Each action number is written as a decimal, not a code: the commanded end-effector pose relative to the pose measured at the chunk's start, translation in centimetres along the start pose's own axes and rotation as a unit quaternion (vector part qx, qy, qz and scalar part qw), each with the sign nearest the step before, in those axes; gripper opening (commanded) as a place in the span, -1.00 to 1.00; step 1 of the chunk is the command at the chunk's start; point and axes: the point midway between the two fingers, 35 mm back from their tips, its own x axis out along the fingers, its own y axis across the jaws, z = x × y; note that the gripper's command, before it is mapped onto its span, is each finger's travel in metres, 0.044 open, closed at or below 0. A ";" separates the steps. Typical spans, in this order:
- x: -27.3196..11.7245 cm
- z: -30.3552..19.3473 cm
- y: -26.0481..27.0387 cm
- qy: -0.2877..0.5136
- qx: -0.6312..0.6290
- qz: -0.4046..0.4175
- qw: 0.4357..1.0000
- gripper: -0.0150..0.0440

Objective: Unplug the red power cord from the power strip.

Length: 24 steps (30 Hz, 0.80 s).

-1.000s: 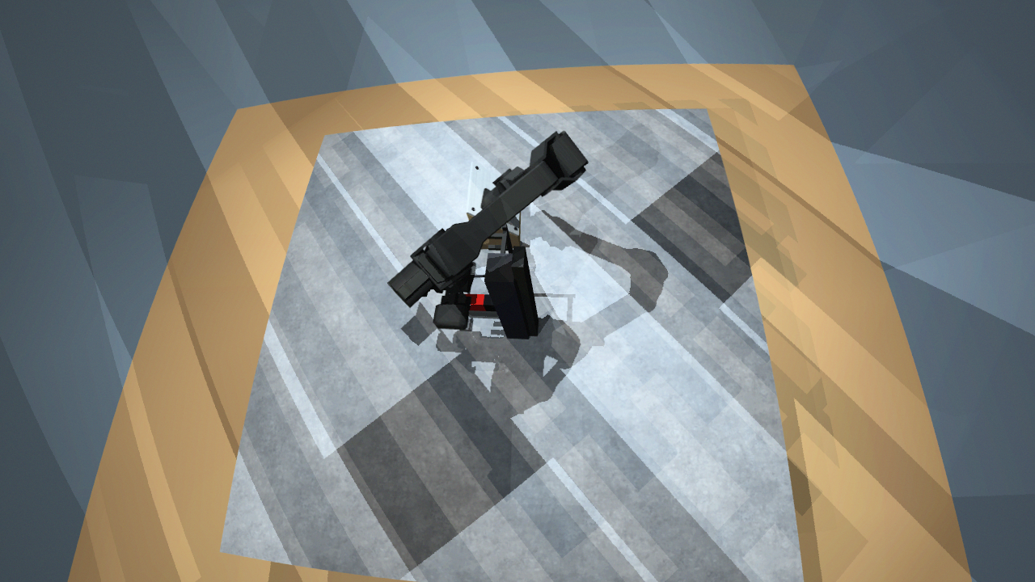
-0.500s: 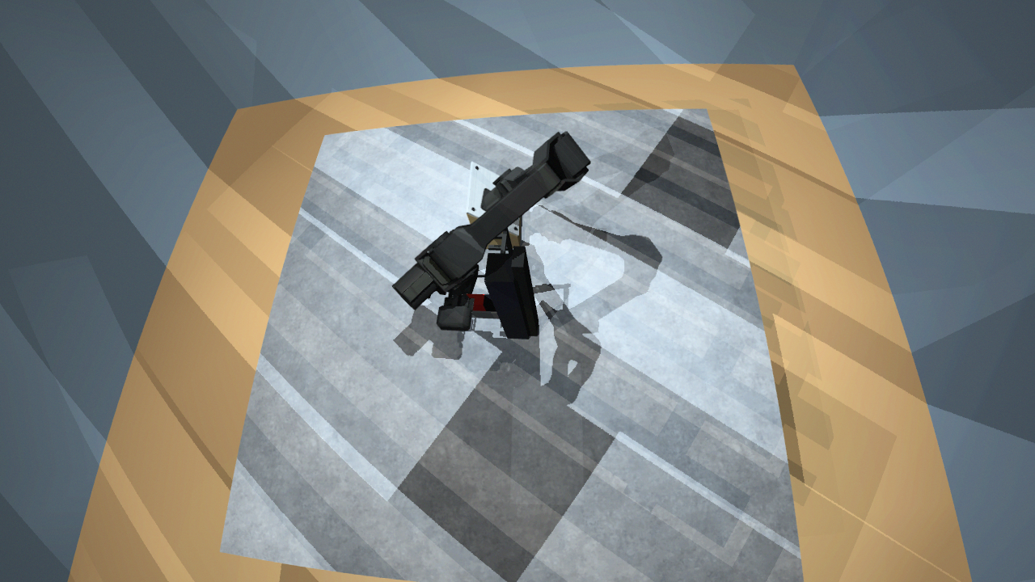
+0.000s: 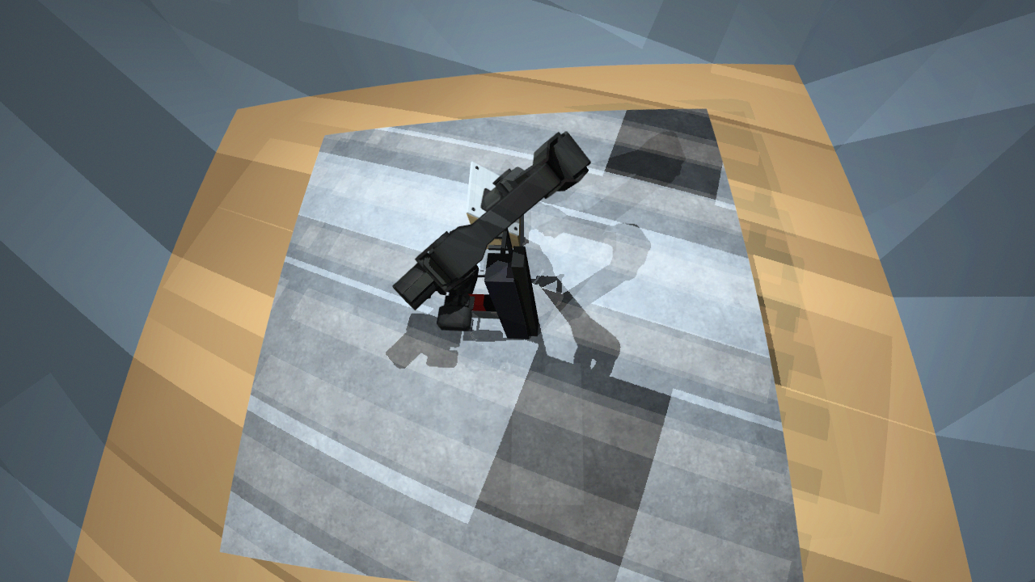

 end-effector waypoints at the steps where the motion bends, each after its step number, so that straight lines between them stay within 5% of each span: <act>1: 0.0 0.2 0.0 0.000 0.000 0.000 1.000 -0.49; 24: -0.2 3.8 0.2 -0.002 0.000 0.001 1.000 -0.49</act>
